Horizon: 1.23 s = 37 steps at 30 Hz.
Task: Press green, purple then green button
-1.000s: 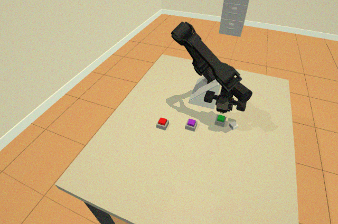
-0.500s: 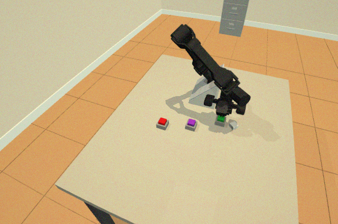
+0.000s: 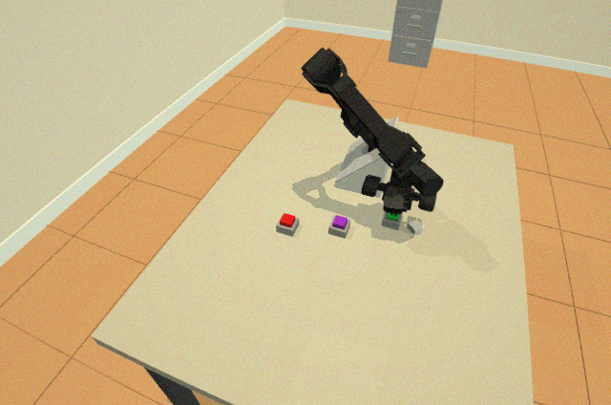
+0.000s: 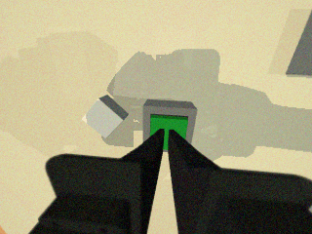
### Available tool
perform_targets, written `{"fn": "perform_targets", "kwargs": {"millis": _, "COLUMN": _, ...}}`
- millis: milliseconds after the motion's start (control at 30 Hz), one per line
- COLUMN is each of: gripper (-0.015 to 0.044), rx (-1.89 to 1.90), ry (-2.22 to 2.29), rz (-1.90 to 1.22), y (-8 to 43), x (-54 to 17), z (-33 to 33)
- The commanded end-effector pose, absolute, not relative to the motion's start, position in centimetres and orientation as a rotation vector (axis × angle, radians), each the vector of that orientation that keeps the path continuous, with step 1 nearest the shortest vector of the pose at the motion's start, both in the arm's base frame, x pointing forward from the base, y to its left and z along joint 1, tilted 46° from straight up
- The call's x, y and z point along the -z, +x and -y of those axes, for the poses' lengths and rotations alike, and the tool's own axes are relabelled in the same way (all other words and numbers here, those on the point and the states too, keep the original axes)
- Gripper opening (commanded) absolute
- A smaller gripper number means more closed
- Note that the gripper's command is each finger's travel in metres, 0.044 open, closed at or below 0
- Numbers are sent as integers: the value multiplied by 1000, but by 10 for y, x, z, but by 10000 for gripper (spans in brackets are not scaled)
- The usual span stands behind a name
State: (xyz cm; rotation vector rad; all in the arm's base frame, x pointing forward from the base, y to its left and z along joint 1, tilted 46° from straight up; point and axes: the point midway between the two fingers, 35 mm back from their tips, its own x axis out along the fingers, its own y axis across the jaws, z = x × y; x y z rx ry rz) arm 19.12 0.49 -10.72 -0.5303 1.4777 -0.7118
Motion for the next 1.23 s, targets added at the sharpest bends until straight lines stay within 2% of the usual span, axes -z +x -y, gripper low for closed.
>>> {"fn": "perform_targets", "kwargs": {"millis": 0, "gripper": 20, "rx": 712, "ry": -538, "rz": -1481, "y": 190, "x": 107, "z": -3}}
{"fn": "perform_targets", "kwargs": {"millis": 333, "gripper": 20, "rx": 712, "ry": -538, "rz": -1481, "y": 190, "x": 107, "z": -3}}
{"fn": "perform_targets", "kwargs": {"millis": 567, "gripper": 20, "rx": 710, "ry": -537, "rz": -1482, "y": 192, "x": 84, "z": -27}}
{"fn": "perform_targets", "kwargs": {"millis": 1033, "gripper": 387, "rx": 704, "ry": -528, "rz": -1480, "y": 259, "x": 109, "z": -129}}
{"fn": "perform_targets", "kwargs": {"millis": 1200, "gripper": 400, "rx": 704, "ry": -527, "rz": -1479, "y": 264, "x": 112, "z": -140}}
